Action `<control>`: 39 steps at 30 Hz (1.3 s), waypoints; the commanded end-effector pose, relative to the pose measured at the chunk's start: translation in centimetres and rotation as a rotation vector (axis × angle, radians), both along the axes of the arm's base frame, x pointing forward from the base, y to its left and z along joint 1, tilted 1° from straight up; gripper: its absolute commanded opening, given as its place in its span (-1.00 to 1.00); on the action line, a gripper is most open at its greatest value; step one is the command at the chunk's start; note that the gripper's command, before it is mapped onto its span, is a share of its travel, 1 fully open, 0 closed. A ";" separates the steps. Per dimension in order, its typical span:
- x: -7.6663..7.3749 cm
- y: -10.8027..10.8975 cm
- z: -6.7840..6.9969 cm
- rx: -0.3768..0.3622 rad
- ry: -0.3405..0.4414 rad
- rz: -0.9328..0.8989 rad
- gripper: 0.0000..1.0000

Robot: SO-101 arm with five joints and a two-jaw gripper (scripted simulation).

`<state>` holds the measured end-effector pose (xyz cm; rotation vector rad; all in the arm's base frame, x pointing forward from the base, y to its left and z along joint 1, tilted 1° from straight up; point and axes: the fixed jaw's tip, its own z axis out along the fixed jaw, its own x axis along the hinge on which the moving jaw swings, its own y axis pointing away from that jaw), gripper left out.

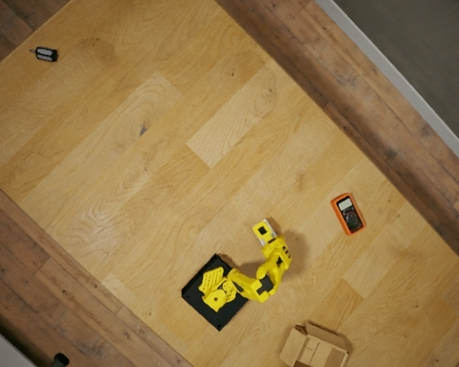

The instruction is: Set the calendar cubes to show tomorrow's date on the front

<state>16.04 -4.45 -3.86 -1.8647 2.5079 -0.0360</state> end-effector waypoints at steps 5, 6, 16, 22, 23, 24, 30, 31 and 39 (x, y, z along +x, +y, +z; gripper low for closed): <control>-0.5 0.0 -0.3 0.007 0.020 -0.019 -0.31; -0.5 0.0 -0.3 0.007 0.020 -0.019 -0.31; -0.4 0.0 -0.3 0.007 0.020 -0.019 -0.34; -0.2 -0.1 -0.3 0.007 0.020 -0.019 -0.38; -0.2 -0.1 -0.3 0.007 0.020 -0.019 -0.39; -0.2 -0.1 -0.3 0.007 0.020 -0.019 -0.39; -0.1 -0.1 -0.3 0.007 0.020 -0.019 -0.43; -0.1 -0.1 -0.3 0.007 0.020 -0.019 -0.43; 0.0 -0.2 -0.3 0.007 0.020 -0.019 -0.46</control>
